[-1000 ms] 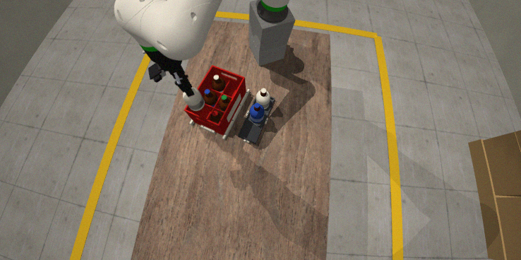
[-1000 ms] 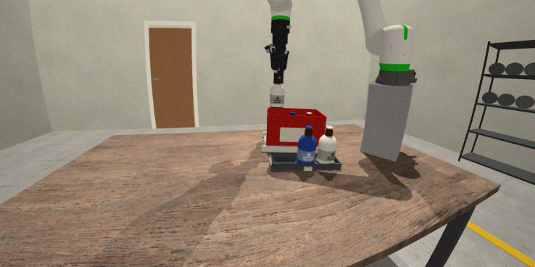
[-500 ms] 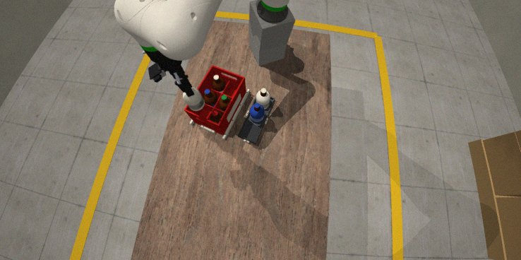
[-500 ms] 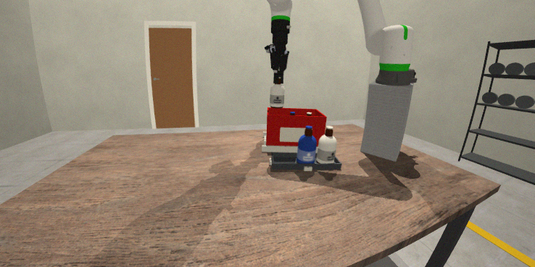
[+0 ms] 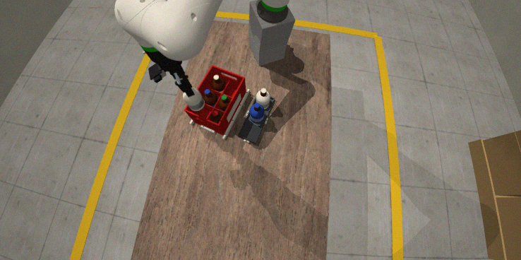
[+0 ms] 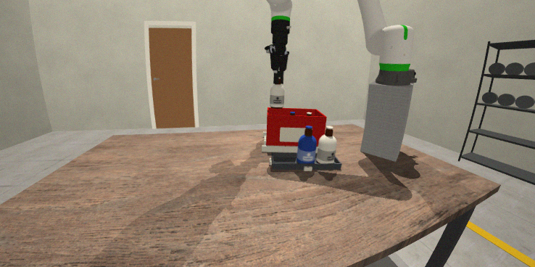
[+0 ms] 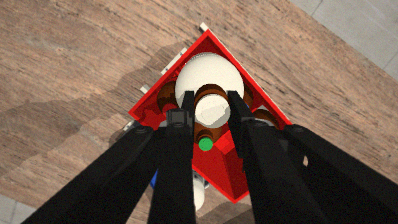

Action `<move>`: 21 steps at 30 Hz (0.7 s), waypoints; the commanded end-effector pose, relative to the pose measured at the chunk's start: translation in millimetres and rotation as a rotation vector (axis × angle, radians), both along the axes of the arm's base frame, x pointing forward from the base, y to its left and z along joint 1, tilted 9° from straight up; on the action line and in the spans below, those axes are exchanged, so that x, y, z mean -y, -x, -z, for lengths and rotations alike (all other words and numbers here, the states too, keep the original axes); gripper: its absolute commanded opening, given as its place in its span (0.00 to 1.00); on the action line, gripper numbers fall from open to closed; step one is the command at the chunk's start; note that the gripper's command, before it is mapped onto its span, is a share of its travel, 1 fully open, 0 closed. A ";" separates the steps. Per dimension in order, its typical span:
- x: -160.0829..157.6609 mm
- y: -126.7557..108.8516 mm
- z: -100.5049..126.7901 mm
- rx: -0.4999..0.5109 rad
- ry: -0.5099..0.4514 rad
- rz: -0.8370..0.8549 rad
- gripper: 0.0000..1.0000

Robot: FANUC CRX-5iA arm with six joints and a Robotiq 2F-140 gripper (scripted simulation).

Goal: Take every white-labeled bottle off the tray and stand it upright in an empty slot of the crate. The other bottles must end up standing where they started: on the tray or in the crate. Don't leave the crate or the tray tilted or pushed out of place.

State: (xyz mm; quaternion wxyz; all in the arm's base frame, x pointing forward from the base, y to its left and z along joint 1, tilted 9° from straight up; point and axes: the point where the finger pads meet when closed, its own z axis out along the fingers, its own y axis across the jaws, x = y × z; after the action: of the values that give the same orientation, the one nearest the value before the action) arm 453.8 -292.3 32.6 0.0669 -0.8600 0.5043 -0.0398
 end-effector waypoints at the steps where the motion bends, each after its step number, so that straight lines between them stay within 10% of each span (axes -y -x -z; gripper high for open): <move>1: 0.5 -0.5 -0.5 0.001 0.001 0.000 0.10; 21: 0.0 -1.4 6.1 0.001 0.001 0.000 0.10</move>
State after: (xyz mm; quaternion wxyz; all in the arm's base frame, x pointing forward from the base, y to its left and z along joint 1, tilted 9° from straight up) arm 454.7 -291.8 26.2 0.0669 -0.8600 0.5043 -0.0397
